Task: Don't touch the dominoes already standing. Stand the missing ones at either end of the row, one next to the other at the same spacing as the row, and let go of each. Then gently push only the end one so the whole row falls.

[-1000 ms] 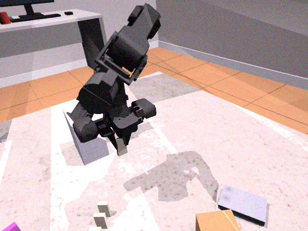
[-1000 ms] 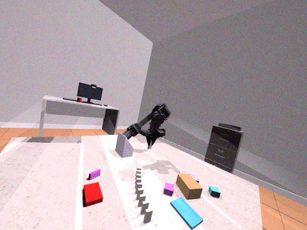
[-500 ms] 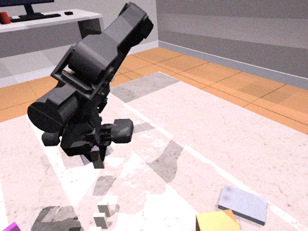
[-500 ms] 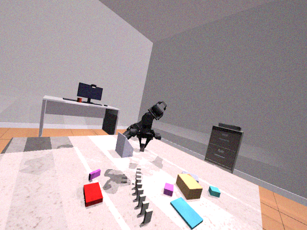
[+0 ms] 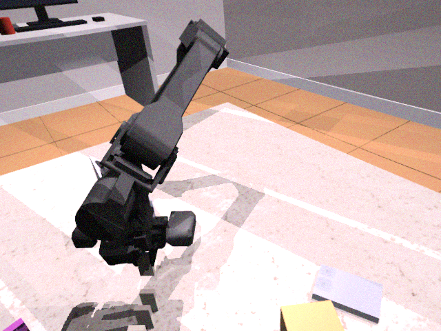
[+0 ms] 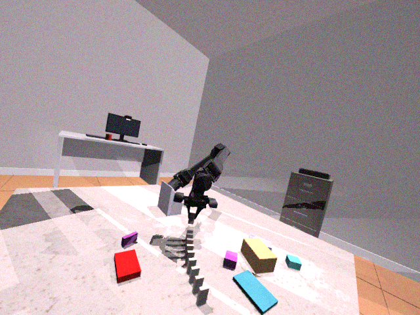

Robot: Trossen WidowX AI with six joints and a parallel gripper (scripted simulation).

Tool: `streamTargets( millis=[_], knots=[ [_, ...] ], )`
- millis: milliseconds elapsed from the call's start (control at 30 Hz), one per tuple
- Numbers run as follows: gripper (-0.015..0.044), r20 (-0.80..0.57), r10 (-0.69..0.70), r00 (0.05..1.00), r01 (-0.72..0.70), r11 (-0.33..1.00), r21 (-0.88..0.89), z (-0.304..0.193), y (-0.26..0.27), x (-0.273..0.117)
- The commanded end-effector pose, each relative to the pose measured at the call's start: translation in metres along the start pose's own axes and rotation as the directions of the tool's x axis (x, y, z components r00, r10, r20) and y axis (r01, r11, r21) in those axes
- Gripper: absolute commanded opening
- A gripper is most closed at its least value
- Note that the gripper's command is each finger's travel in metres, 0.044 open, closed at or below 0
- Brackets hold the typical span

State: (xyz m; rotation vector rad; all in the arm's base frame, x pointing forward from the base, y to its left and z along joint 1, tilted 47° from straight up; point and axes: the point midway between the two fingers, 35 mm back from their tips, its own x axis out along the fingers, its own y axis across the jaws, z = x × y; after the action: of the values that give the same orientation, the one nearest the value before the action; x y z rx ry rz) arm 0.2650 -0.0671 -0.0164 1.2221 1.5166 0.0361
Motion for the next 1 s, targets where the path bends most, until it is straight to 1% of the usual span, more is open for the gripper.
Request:
streamTargets(
  millis=[0,233,633,967],
  knots=[
    [0.0107,-0.013,0.01,1.0,-0.01,1.0,0.012,-0.005,0.0,0.024],
    [0.0107,-0.024,0.027,0.999,-0.027,1.0,0.011,-0.013,0.002,0.058],
    [0.0107,-0.025,0.028,0.999,-0.027,1.0,0.011,-0.013,0.002,0.059],
    [0.037,-0.025,0.028,0.999,-0.027,1.0,0.011,-0.013,0.002,0.059]
  ],
)
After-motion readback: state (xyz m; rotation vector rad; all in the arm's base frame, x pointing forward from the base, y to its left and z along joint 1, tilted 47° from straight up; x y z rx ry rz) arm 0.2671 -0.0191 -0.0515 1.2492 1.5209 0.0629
